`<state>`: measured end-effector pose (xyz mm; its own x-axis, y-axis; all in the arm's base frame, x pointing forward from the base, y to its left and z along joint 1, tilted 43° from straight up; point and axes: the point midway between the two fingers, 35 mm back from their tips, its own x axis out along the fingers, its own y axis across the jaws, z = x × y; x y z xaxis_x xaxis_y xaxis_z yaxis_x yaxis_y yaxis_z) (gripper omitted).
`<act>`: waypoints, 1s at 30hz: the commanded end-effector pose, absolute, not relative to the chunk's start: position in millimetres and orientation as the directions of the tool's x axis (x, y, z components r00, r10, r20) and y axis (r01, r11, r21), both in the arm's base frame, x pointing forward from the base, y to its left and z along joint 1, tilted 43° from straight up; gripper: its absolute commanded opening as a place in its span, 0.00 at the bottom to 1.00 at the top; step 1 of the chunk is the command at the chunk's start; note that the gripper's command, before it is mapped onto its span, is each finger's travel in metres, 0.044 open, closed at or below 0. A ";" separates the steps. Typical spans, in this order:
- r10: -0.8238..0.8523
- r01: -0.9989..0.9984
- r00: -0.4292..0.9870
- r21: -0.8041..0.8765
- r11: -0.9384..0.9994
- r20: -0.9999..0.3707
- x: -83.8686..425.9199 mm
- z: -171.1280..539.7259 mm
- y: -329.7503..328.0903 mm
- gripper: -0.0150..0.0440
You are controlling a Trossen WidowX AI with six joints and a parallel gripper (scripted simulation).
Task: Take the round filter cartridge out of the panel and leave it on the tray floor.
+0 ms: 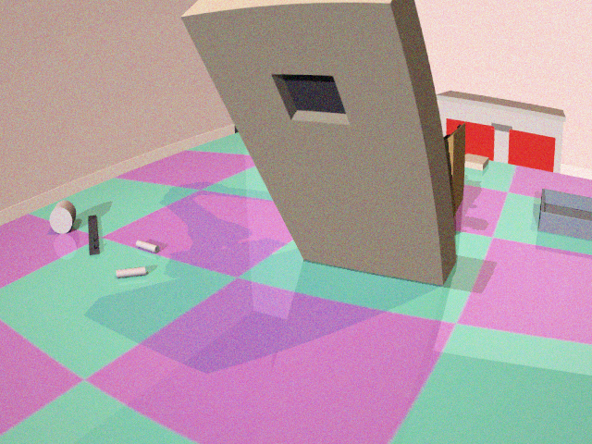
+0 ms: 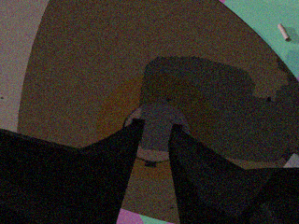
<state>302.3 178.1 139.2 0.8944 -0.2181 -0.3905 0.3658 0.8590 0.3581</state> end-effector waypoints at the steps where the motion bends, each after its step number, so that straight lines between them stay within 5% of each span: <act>1: -0.218 0.366 0.893 0.353 0.861 -0.394 304.8 136.7 177.7 0.43; 30: -0.218 0.366 0.893 0.353 0.861 -0.393 312.0 133.6 175.9 0.43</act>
